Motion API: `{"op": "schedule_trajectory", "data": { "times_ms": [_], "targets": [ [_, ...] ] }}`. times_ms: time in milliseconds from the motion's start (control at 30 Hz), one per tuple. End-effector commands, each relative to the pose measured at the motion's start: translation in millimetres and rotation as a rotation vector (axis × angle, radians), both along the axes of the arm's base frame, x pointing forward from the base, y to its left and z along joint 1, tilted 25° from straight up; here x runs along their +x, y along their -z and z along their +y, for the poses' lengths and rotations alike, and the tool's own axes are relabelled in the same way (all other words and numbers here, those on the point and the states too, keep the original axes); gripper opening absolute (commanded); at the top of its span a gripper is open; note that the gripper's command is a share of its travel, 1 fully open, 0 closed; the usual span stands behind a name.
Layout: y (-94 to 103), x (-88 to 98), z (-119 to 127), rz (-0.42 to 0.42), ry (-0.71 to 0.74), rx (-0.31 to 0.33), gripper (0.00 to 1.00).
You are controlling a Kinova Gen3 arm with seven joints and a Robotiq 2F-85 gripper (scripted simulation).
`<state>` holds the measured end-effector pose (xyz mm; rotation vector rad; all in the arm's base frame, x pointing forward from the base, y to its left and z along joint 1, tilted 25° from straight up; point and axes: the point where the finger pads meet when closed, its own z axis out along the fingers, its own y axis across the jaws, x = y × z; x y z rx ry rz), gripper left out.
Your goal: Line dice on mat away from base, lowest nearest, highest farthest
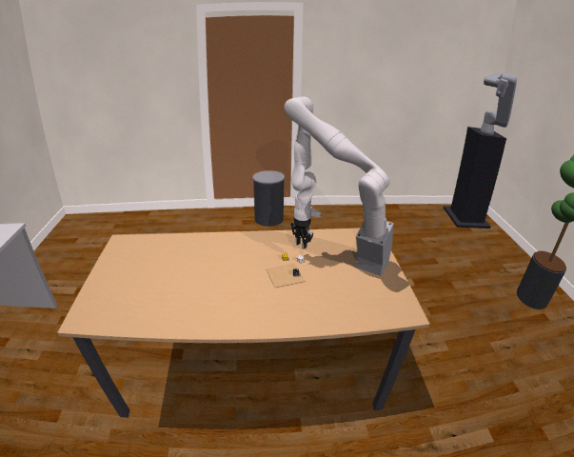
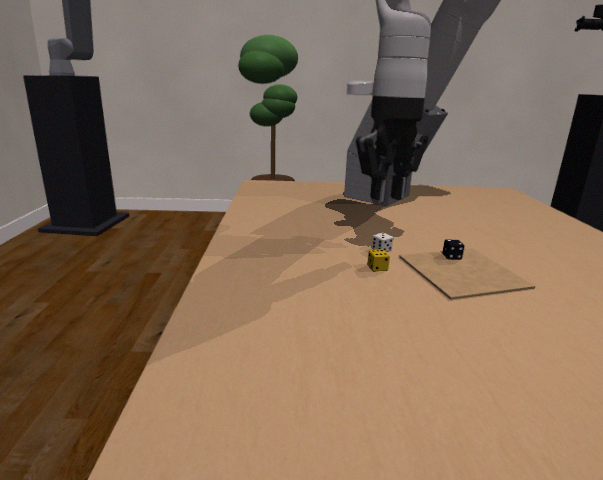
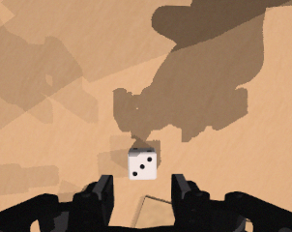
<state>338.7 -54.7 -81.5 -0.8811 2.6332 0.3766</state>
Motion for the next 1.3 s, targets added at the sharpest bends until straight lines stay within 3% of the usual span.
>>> {"op": "schedule_trajectory", "data": {
  "times_ms": [0,1267],
  "targets": [
    [1.1,0.4,1,0.001,-0.001,-0.001,0.41],
    [41.0,11.1,16,0.002,-0.001,-0.002,0.41]
  ]
}}
